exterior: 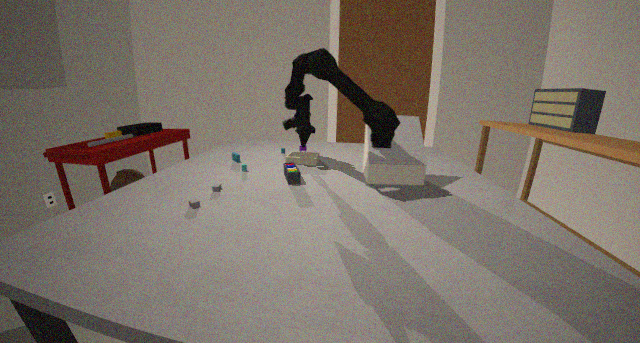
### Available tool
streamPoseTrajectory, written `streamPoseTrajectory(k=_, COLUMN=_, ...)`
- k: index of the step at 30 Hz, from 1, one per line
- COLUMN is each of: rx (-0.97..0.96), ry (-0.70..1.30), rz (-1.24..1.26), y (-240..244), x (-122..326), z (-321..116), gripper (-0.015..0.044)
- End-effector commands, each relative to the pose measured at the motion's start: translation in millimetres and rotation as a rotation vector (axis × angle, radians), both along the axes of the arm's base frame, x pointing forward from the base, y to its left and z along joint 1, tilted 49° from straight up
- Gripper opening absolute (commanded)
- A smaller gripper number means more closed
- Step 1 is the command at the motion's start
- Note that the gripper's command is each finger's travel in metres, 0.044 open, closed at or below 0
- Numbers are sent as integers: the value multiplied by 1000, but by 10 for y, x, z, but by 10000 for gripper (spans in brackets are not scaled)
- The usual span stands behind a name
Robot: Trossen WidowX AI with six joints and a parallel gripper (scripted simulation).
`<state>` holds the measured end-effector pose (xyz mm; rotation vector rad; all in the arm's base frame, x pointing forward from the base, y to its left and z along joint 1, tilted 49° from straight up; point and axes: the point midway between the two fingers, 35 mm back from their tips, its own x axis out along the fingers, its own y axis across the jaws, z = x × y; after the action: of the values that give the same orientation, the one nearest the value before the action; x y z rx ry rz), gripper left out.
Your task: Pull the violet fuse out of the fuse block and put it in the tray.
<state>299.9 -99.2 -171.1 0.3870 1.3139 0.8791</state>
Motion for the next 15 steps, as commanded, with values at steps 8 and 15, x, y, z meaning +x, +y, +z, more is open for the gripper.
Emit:
streamPoseTrajectory(k=8, rx=1, ry=0, rz=0, y=49, x=-3, z=-40, gripper=105)
streamPoseTrajectory(k=15, rx=1, ry=0, rz=0, y=49, x=-3, z=-40, gripper=289)
